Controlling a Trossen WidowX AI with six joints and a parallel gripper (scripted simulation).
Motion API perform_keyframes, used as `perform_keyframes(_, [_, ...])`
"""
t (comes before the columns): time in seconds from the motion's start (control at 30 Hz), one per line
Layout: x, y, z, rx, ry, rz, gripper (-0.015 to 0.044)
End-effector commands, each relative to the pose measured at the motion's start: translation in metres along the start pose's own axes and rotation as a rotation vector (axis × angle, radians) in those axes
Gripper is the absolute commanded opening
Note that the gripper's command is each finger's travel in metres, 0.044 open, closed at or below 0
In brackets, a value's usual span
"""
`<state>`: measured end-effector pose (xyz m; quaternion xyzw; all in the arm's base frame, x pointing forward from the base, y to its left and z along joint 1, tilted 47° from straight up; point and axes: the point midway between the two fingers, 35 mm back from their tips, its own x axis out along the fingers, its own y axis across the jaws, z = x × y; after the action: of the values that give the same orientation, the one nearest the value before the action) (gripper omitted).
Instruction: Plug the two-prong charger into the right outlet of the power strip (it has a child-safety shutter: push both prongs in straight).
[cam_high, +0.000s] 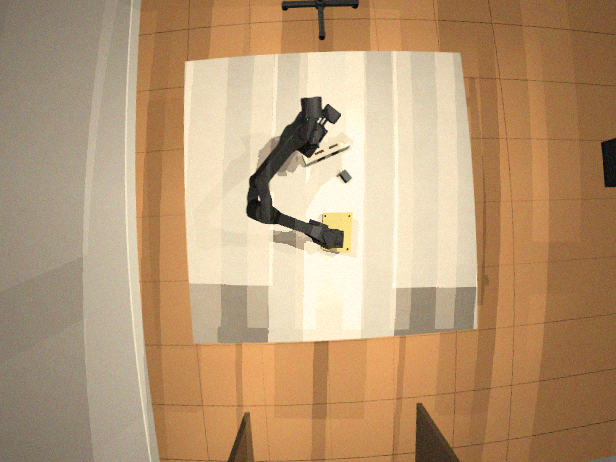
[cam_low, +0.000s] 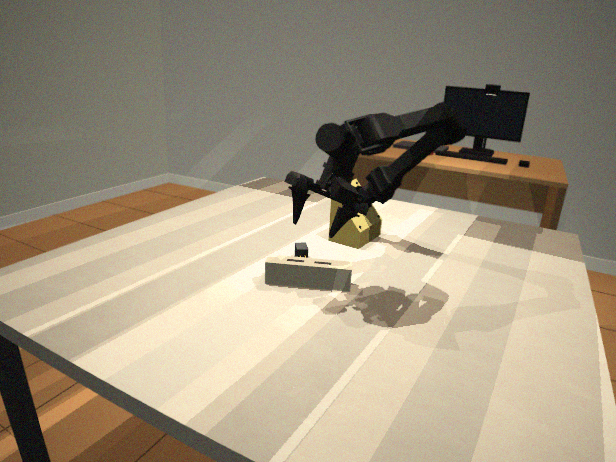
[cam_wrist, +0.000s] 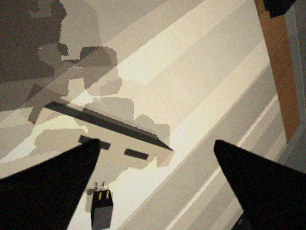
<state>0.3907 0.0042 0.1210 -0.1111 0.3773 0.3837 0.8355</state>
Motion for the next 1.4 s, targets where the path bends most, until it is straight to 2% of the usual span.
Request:
perform_keyframes(0.0, [0.012, 0.001, -0.030, 0.028, 0.056, 0.049, 0.0440])
perform_keyframes(0.43, [0.033, 0.017, -0.112, 0.116, 0.177, 0.220, 0.0440])
perform_keyframes(0.77, [0.039, 0.048, -0.169, 0.195, 0.231, 0.382, 0.0440])
perform_keyframes(1.37, [0.052, 0.062, -0.181, 0.208, 0.235, 0.415, 0.0440])
